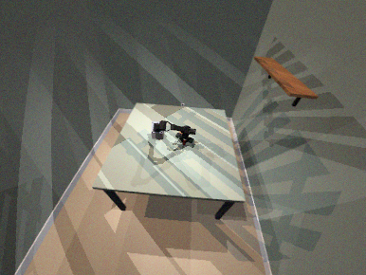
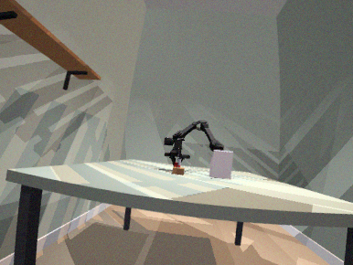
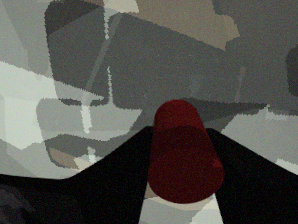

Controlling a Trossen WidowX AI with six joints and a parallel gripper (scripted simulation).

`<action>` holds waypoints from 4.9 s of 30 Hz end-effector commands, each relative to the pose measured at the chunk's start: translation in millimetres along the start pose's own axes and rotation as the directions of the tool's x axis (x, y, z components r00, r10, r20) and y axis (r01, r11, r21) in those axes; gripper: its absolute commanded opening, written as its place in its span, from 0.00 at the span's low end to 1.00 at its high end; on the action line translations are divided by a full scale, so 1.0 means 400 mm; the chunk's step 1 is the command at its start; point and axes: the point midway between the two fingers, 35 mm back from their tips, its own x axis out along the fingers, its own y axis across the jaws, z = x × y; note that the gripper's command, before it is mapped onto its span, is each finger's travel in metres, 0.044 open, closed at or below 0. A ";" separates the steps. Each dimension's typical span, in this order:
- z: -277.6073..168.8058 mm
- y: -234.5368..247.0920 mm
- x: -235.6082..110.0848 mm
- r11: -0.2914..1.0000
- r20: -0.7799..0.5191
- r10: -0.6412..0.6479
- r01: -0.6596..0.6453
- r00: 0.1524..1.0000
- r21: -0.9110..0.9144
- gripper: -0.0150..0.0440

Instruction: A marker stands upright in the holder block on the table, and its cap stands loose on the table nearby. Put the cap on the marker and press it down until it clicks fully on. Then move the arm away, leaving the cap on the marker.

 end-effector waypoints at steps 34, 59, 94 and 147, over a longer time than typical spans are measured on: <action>0.114 0.038 -0.173 1.000 0.032 -0.018 0.018 0.999 -0.011 0.25; 0.285 0.161 -0.263 1.000 0.029 -0.008 0.008 1.000 -0.005 0.25; 0.334 0.211 -0.214 1.000 0.014 -0.012 0.012 1.000 0.002 0.25; 0.334 0.211 -0.168 1.000 0.016 -0.009 0.009 1.000 0.005 1.00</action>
